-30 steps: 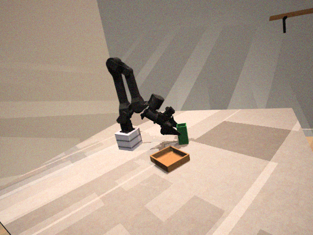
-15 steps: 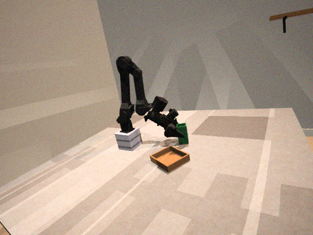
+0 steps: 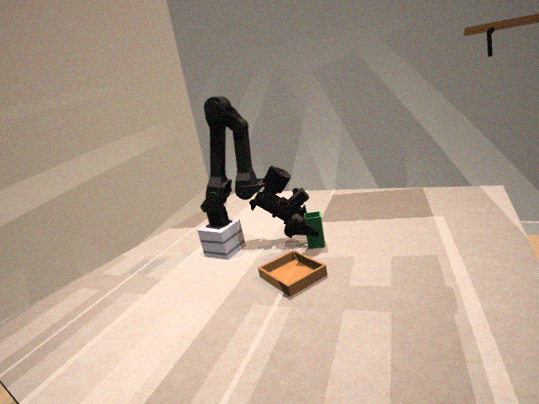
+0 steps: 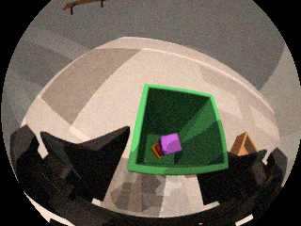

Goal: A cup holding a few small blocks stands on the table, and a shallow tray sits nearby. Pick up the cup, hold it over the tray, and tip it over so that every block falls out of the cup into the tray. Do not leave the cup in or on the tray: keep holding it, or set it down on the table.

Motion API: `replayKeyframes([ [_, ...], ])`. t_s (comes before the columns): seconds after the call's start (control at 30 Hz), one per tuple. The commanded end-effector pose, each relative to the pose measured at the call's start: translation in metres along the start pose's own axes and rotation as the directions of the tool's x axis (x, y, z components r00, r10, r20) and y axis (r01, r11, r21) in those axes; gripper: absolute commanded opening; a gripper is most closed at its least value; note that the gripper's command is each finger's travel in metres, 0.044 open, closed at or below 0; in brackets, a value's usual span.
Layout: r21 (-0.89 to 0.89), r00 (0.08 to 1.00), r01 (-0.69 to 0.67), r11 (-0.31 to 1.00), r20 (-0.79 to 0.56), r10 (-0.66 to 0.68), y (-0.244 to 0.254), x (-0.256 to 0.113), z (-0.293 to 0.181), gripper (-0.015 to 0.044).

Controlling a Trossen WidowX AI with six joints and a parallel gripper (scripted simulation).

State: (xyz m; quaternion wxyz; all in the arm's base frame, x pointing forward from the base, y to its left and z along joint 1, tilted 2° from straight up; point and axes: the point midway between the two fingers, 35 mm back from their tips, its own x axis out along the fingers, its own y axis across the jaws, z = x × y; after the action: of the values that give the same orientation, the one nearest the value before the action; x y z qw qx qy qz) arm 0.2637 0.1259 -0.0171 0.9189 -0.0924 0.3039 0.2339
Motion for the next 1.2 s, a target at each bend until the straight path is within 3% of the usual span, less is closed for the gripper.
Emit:
replayKeyframes([
  [0.0,0.005,1.000,0.005,1.000,0.001,-0.005,-0.001,0.000,0.000,0.0311],
  [0.5,0.005,1.000,0.005,1.000,0.001,-0.005,-0.001,0.000,0.000,0.0211],
  [0.77,0.005,1.000,0.005,1.000,0.001,-0.005,-0.001,-0.005,0.008,0.0001],
  [1.17,0.005,1.000,0.005,1.000,0.002,-0.005,0.000,-0.017,0.021,0.0000],
])
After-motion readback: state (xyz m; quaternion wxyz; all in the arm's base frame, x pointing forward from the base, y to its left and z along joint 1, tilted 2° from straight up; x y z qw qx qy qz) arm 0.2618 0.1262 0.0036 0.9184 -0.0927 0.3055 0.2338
